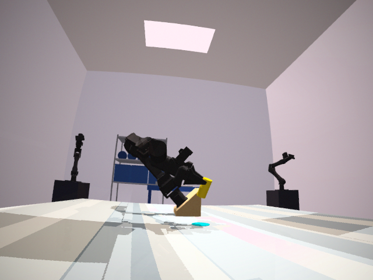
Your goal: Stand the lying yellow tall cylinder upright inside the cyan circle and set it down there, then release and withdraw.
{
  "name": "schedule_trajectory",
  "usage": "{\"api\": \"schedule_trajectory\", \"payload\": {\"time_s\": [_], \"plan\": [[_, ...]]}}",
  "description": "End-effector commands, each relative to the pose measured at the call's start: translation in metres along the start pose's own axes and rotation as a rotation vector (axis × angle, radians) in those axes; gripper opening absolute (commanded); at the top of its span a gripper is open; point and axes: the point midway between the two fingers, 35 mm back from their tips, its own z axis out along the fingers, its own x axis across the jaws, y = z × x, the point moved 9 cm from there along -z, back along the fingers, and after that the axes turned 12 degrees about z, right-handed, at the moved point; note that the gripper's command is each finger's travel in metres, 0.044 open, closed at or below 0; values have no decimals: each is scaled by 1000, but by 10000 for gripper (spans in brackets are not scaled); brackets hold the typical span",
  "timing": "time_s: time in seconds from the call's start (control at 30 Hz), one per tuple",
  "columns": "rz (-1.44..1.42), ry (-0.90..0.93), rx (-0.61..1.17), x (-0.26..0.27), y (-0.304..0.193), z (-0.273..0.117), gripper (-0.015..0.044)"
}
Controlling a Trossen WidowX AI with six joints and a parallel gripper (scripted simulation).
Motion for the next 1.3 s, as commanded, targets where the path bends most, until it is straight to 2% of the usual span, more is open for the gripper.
{"api": "schedule_trajectory", "payload": {"time_s": [0.0, 1.27], "plan": [[-17, -2, -31, 1, -2, -1, 105], [-159, -76, -290, 4, -22, -13, 105]]}}
